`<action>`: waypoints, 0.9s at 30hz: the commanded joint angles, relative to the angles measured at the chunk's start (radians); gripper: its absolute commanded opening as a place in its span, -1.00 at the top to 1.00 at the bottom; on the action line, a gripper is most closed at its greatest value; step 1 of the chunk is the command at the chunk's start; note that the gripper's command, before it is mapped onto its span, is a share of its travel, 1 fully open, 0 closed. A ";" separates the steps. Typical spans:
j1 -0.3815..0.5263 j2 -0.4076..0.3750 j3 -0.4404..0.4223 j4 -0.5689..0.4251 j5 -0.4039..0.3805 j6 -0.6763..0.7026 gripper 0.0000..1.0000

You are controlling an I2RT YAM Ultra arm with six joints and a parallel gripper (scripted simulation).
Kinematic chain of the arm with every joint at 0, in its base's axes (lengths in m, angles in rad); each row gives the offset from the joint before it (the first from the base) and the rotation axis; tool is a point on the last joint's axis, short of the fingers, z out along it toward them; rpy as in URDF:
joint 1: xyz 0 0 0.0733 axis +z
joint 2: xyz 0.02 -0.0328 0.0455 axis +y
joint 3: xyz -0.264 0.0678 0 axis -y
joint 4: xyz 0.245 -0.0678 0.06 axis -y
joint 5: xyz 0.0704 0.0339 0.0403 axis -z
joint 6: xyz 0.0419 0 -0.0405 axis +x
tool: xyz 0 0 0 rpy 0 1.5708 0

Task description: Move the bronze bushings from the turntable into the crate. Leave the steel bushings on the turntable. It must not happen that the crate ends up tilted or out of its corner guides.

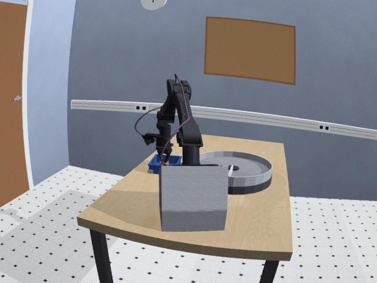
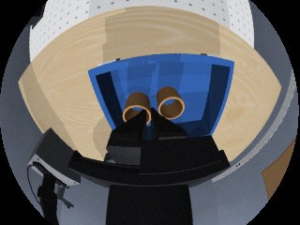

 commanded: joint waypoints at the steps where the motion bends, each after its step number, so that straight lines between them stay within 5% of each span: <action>1: -0.013 -0.002 -0.021 0.008 -0.015 -0.006 1.00; 27: -0.016 -0.032 -0.008 0.022 -0.016 -0.008 1.00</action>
